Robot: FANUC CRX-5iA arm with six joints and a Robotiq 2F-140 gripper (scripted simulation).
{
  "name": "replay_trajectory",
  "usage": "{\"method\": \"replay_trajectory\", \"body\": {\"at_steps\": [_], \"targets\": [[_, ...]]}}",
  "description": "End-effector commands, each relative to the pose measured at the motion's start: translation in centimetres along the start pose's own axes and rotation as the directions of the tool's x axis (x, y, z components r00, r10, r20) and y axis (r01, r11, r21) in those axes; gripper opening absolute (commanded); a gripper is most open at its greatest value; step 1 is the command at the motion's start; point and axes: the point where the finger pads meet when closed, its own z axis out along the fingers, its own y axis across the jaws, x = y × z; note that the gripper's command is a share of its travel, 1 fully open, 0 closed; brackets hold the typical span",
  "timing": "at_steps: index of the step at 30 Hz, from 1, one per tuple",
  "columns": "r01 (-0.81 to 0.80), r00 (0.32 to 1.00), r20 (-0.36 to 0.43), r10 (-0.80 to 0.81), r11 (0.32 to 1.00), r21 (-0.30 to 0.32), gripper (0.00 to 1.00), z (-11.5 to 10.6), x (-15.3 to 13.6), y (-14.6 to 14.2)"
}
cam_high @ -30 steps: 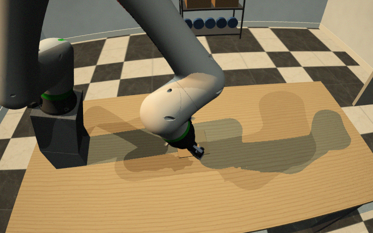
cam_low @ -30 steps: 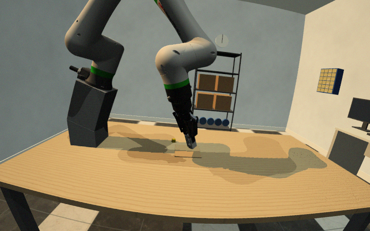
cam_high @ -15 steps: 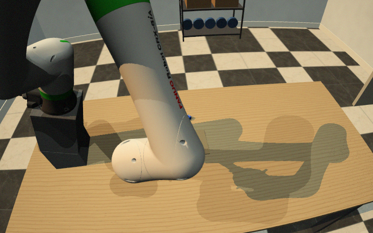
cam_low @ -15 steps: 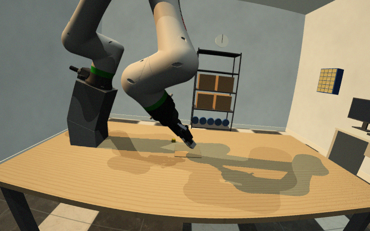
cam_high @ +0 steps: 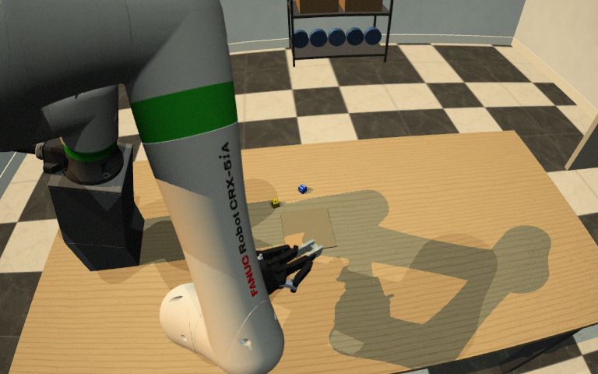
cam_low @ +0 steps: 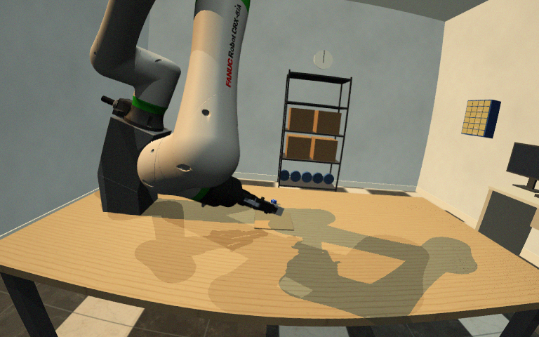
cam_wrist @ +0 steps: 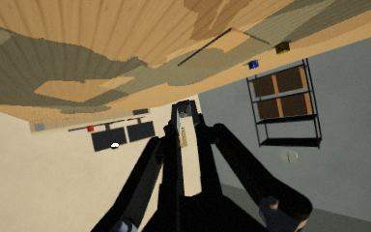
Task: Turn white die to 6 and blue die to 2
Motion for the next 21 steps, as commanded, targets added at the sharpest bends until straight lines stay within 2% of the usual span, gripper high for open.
{"method": "replay_trajectory", "body": {"at_steps": [1,9,21], "targets": [[-0.001,1.0,0.003,0.001,1.0,-0.002,0.09,0.0,0.1,0.0],[-0.005,1.0,0.0,0.005,1.0,-0.012,0.09,0.4,0.7,0.0],[-0.005,1.0,0.0,0.005,1.0,-0.012,0.09,2.2,4.1,0.1]]}}
